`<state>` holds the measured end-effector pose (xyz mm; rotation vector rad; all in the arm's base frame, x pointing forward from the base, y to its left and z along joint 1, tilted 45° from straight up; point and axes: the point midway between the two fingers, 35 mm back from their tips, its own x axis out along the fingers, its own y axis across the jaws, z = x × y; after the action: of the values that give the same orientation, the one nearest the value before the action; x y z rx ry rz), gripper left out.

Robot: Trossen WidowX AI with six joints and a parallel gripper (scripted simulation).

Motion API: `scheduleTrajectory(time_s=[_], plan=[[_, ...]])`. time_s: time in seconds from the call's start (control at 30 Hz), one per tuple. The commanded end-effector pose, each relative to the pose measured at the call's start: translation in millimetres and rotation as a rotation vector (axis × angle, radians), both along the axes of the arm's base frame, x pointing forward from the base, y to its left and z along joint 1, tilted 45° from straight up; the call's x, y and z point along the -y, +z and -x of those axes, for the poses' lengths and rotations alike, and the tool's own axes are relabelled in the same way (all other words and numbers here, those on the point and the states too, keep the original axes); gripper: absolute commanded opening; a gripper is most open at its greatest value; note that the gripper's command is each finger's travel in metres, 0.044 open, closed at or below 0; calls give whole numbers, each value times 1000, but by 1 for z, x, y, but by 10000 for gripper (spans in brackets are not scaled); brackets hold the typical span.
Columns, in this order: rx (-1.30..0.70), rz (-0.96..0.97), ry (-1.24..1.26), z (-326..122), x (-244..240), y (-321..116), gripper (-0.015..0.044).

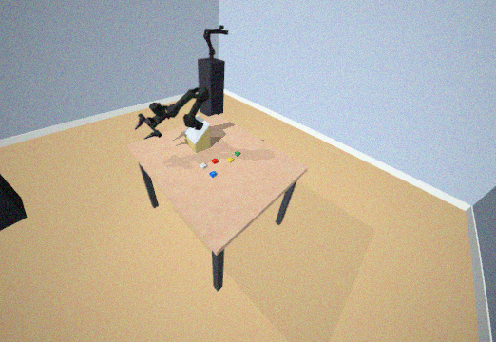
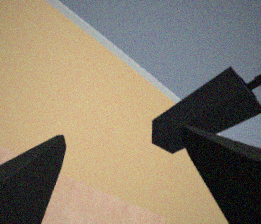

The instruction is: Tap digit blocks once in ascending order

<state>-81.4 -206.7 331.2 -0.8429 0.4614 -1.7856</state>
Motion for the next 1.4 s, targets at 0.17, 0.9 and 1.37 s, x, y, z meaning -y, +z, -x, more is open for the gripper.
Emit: scheduleTrajectory(time_s=[0.17,0.9,1.37], plan=[[202,-156,105,-15,38,-29,400],[145,-1165,230,-214,55,-207,400],[-634,-1219,165,-294,-44,-248,400]])
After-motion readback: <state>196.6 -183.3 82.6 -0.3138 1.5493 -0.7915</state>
